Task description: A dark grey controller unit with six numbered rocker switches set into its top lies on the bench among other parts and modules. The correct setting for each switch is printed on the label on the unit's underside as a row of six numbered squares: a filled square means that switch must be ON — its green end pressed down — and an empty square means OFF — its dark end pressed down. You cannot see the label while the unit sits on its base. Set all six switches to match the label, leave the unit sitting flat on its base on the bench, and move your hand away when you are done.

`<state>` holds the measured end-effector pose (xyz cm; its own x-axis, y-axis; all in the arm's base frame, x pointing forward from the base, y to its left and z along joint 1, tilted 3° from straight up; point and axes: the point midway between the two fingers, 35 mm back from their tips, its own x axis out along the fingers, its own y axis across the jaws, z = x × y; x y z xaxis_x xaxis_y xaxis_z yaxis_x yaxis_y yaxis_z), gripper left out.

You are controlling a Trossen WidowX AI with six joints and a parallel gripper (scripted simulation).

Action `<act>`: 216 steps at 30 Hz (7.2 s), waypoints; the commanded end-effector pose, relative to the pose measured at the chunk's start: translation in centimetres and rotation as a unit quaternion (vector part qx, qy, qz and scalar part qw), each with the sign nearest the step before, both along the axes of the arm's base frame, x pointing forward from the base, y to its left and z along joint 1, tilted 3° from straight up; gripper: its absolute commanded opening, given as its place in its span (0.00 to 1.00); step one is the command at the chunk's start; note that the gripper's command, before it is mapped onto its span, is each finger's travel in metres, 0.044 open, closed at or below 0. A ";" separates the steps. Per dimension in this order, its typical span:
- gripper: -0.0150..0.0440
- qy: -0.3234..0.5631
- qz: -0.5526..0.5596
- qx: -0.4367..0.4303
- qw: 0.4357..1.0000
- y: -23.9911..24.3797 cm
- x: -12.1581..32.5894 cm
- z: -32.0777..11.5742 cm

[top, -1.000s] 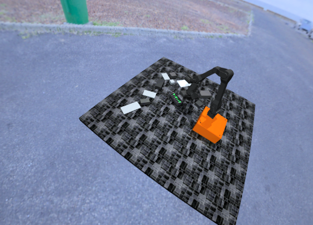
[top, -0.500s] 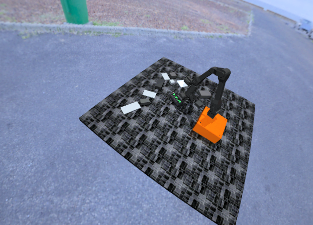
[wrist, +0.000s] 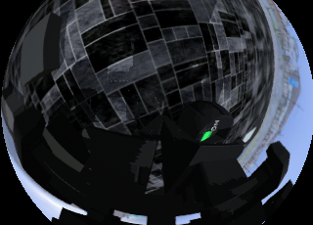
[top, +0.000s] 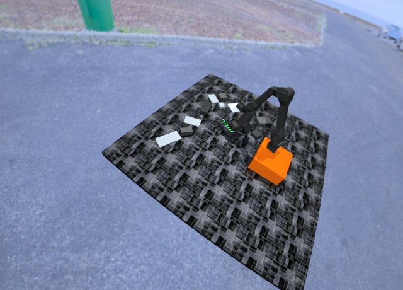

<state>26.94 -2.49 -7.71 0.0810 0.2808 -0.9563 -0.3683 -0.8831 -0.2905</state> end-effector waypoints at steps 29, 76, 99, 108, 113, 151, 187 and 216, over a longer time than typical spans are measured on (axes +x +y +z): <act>0.25 0.001 0.001 -0.002 1.000 1.1 0.4 -0.2; 0.25 0.000 0.001 0.001 1.000 6.1 2.9 -0.1; 0.25 0.001 0.001 -0.002 1.000 -0.2 0.0 5.2; 0.25 0.044 -0.038 -0.025 0.998 -0.2 3.8 5.7; 0.25 0.075 -0.066 -0.046 0.994 0.1 6.6 6.0; 0.25 0.170 -0.237 -0.235 0.927 6.7 17.7 5.3; 0.25 0.170 -0.237 -0.235 0.927 6.8 17.8 0.1; 0.25 0.170 -0.237 -0.235 0.927 6.1 17.0 0.1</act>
